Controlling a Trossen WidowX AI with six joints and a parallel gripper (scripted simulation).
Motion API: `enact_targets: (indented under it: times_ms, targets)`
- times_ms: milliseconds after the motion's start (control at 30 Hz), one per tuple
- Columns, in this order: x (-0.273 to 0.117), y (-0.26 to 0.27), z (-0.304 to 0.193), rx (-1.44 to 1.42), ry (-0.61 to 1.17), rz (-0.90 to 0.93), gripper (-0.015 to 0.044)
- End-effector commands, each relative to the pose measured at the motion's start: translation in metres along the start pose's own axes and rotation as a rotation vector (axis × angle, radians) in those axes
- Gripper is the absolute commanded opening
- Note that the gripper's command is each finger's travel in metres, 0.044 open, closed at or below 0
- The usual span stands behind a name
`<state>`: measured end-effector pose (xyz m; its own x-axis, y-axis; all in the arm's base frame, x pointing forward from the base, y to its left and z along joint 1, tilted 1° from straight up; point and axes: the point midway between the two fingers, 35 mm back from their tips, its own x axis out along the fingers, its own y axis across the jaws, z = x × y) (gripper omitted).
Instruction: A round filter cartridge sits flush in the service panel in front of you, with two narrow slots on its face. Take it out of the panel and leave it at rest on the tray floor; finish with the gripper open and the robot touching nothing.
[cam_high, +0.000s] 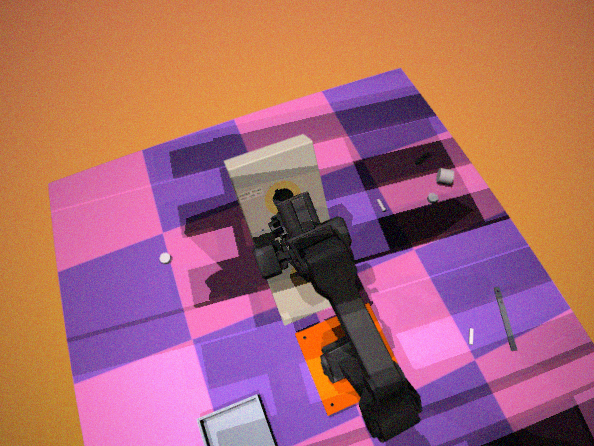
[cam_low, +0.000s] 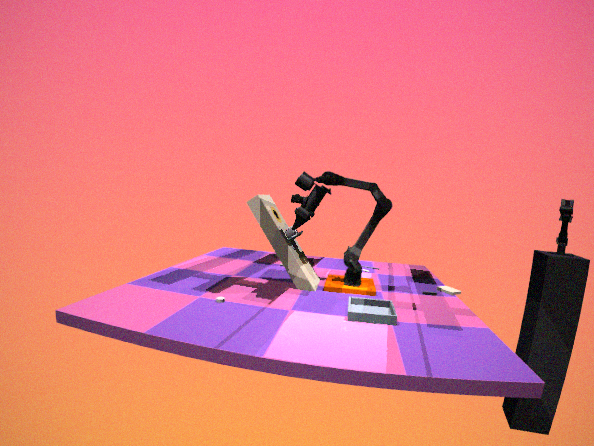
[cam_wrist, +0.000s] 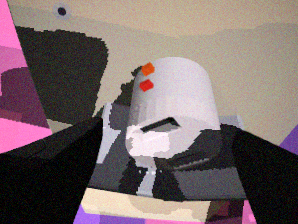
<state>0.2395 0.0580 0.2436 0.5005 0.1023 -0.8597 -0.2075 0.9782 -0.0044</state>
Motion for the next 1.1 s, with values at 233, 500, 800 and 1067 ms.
enact_targets:
  times_ms: [233, 500, 800, 1067]
  targets:
    - [0.015, 0.000, -0.002, 0.004, 0.002, -0.002, 0.0305]
    - [0.012, 0.000, -0.001, 0.002, 0.001, -0.001, 0.0251]
    - [0.012, 0.000, -0.001, 0.002, 0.001, -0.001, 0.0191]
    - [0.007, -0.001, 0.009, 0.002, 0.000, -0.004, 0.0000]
